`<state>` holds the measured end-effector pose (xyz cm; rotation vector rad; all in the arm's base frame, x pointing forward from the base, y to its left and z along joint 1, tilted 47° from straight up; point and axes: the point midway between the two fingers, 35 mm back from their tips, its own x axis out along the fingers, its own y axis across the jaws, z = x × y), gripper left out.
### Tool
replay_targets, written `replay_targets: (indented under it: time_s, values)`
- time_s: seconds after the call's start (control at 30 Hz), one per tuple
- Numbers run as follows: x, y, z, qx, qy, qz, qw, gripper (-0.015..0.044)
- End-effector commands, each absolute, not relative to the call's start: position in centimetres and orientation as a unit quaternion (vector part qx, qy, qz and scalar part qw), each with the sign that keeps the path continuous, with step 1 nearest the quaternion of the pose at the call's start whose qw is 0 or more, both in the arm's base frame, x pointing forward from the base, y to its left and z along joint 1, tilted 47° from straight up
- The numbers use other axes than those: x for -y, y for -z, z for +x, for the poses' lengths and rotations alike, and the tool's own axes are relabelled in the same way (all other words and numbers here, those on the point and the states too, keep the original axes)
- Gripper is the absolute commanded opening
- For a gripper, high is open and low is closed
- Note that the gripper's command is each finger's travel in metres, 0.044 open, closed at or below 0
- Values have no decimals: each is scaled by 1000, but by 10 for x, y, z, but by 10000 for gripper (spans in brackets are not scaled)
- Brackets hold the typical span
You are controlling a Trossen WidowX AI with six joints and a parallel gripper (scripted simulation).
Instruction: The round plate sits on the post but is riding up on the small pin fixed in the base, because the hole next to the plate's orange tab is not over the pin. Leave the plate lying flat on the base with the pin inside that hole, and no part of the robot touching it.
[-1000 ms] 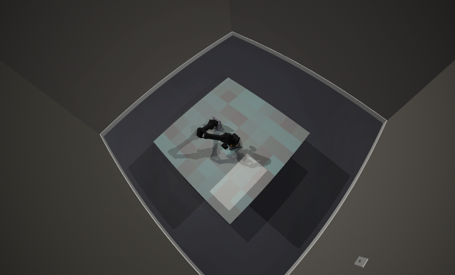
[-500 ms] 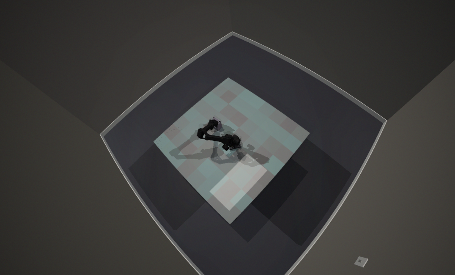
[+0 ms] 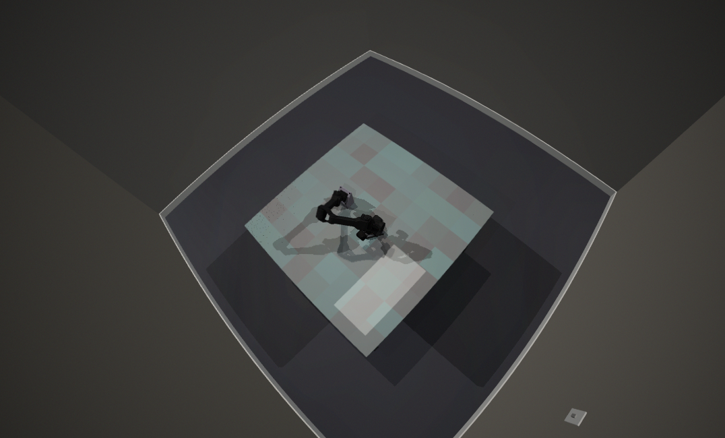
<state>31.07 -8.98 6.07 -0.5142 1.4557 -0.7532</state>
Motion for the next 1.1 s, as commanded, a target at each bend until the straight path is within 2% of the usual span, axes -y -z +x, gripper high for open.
replay_targets:
  time_s: [0.0, 0.27, 0.6, 1.07]
  values:
    - [89, -61, 314, -640, 333, -227, 654, 0]
    - [87, -60, 317, -640, 333, -227, 654, 0]
    - [53, -92, 317, -641, 332, -227, 654, 0]
    - [58, -88, 318, -640, 331, -231, 653, 0]
